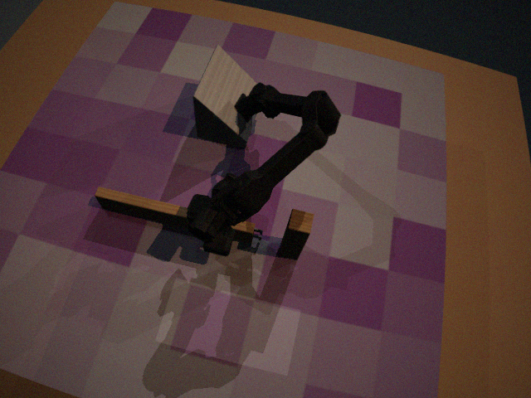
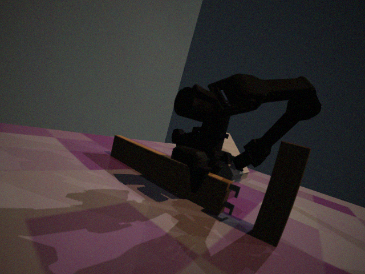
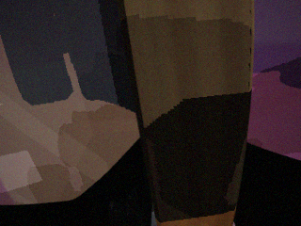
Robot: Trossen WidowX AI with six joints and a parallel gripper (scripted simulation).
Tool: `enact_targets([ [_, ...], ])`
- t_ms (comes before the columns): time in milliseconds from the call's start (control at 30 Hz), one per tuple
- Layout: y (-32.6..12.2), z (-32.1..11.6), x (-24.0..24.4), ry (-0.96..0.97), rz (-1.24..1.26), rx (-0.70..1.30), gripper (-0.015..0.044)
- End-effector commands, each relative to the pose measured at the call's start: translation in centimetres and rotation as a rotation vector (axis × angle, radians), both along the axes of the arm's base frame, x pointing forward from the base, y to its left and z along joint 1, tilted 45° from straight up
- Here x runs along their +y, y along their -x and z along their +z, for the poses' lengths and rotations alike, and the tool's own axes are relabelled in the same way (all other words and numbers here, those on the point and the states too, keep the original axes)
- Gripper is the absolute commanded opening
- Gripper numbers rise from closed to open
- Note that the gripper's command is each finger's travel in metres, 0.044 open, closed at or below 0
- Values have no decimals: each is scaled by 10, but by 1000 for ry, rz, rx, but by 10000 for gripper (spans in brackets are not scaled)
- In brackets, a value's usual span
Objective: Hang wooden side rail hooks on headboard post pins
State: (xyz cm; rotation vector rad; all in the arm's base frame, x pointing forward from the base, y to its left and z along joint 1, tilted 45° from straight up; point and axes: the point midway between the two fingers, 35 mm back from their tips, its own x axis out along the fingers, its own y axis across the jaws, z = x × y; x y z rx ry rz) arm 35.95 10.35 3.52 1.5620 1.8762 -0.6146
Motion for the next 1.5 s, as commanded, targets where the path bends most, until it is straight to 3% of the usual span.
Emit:
enact_targets([
  [0, -2, 3, -3, -1, -3, -8, 0],
  [1467, -2, 8, -8, 0, -3, -8, 0],
])
